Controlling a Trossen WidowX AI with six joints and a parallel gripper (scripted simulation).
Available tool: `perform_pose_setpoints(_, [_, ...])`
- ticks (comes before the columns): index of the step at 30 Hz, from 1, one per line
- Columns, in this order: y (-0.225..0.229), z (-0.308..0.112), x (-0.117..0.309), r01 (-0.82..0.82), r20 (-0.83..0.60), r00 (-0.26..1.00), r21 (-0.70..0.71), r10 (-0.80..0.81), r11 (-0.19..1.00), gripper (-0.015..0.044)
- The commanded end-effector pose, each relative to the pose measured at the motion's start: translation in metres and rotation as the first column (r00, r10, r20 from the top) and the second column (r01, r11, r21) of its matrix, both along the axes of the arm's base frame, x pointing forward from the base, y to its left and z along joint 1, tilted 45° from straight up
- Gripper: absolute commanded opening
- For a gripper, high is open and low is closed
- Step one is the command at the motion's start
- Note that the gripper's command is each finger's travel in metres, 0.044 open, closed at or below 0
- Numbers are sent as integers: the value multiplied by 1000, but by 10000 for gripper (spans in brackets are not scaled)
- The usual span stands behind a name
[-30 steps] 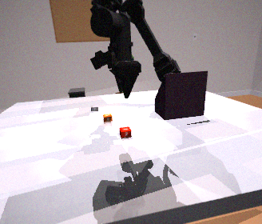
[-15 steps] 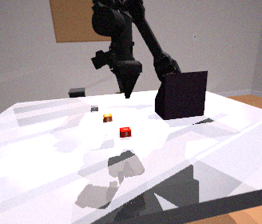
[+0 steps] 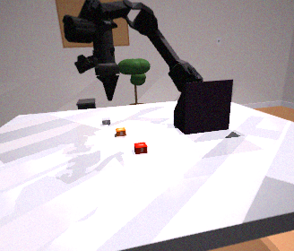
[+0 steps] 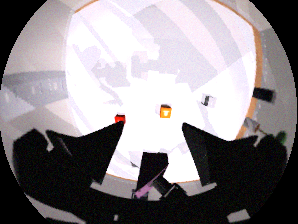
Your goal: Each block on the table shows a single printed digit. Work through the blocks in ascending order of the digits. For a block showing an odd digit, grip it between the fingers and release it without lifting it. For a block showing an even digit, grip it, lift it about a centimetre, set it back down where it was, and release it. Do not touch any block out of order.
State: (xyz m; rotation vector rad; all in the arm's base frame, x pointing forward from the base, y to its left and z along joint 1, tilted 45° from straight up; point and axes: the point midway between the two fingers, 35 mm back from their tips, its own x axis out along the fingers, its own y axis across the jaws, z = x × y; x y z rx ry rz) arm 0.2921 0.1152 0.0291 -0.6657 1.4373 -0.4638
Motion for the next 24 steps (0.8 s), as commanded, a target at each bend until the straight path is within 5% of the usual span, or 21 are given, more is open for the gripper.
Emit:
perform_pose_setpoints(1, [-46,49,22,-6,15,1000,-8,6,1000,400])
perform_pose_setpoints(8, [-126,118,29,11,21,1000,-57,-10,998,400])
perform_pose_setpoints(24, [-126,118,29,11,21,1000,-58,-10,998,400])
